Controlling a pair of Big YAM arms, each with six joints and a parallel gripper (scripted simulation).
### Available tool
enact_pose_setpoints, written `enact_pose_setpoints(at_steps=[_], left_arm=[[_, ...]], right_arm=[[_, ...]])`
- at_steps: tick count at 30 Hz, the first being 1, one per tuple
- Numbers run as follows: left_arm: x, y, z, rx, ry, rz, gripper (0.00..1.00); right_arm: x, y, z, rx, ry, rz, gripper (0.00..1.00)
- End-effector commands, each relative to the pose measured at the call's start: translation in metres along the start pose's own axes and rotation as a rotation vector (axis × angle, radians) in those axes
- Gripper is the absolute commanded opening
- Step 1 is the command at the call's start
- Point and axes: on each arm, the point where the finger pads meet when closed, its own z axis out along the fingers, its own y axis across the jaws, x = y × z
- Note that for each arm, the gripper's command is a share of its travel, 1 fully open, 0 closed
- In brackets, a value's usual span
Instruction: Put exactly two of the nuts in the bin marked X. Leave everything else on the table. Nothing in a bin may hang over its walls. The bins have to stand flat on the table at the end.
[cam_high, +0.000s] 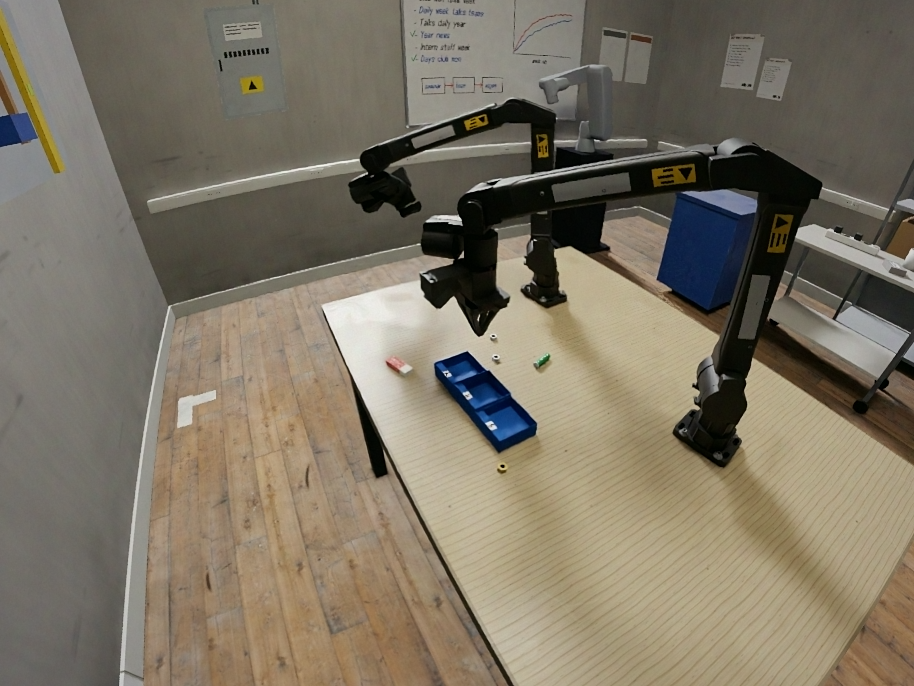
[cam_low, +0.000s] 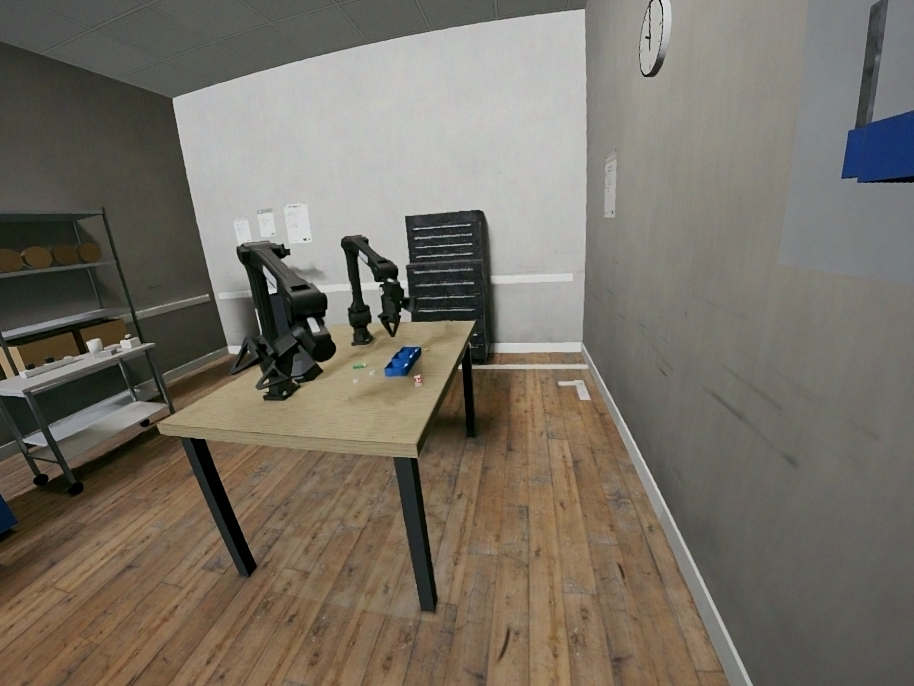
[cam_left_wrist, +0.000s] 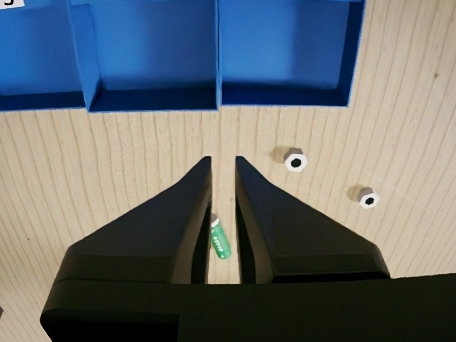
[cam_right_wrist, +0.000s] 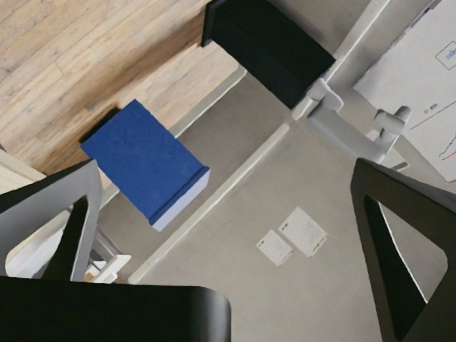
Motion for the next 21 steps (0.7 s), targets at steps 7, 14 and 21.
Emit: enact_pose_setpoints(at_steps=[7,14,21], left_arm=[[-0.032,-0.056,0.042,0.047,-0.040,-0.003,0.09],[-0.024,-0.041,0.077,0.002,-0.004,-0.007,0.09],[-0.023,-0.041,0.093,0.002,-0.004,-0.006,0.09]], right_arm=[[0.003,-0.005,0.003,-0.004,0.003,0.015,1.00],[0.003,-0.005,0.003,-0.004,0.003,0.015,1.00],[0.003,-0.005,0.003,-0.004,0.003,0.015,1.00]])
